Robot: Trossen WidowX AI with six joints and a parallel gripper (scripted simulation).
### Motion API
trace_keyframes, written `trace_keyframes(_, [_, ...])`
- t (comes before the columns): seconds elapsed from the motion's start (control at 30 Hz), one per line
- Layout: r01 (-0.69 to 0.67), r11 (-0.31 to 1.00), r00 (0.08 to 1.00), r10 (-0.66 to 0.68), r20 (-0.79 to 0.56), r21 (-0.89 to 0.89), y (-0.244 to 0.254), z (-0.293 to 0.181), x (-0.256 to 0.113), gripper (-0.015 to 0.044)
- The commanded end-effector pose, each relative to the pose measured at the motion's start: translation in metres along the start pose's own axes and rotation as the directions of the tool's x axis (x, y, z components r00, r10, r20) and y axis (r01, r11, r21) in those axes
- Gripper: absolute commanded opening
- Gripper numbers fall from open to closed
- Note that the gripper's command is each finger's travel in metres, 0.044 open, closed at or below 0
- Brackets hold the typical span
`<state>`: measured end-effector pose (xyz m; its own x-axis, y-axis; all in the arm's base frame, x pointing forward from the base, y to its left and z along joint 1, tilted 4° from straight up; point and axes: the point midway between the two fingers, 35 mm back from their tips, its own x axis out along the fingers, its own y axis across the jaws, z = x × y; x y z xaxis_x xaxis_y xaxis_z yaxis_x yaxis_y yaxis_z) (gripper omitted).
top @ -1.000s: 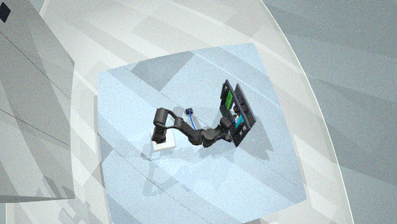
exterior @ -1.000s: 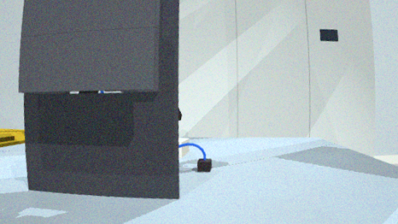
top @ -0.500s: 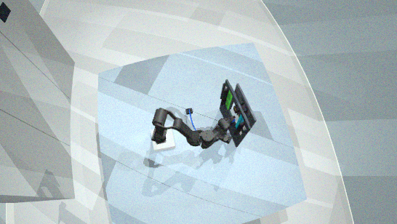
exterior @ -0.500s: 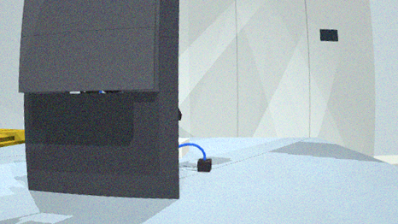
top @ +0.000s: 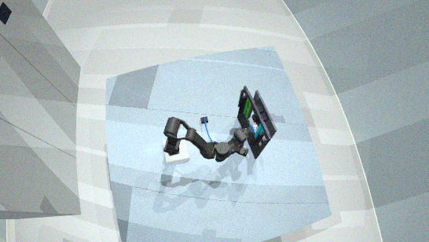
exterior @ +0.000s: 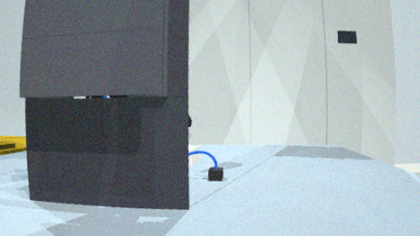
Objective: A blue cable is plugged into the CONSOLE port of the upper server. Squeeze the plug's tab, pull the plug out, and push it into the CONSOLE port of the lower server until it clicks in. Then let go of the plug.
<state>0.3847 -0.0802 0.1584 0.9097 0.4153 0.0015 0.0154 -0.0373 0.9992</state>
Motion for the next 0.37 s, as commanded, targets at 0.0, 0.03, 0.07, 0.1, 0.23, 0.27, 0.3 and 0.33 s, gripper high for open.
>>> trace_keyframes(0.0, [-0.002,1.0,1.0,0.002,-0.004,-0.006,0.0001,-0.0004,-0.0024,0.044])
trace_keyframes(0.03, [-0.002,1.0,1.0,0.002,-0.004,-0.007,0.0,0.0014,-0.0019,0.044])
trace_keyframes(0.07, [-0.002,1.0,1.0,0.002,-0.004,-0.007,-0.0002,0.0033,-0.0024,0.044])
trace_keyframes(0.1, [-0.002,1.0,1.0,0.002,-0.004,-0.007,-0.0003,0.004,-0.0025,0.044])
trace_keyframes(0.23, [-0.002,1.0,1.0,0.002,-0.004,-0.007,-0.0007,0.0067,-0.004,0.044])
trace_keyframes(0.27, [-0.002,1.0,1.0,0.001,-0.004,-0.007,-0.001,0.0077,-0.0045,0.044])
trace_keyframes(0.3, [-0.002,1.0,1.0,0.001,-0.004,-0.007,-0.0011,0.0083,-0.0047,0.044])
trace_keyframes(0.33, [-0.001,1.0,1.0,0.001,-0.004,-0.007,-0.0013,0.0092,-0.0052,0.044])
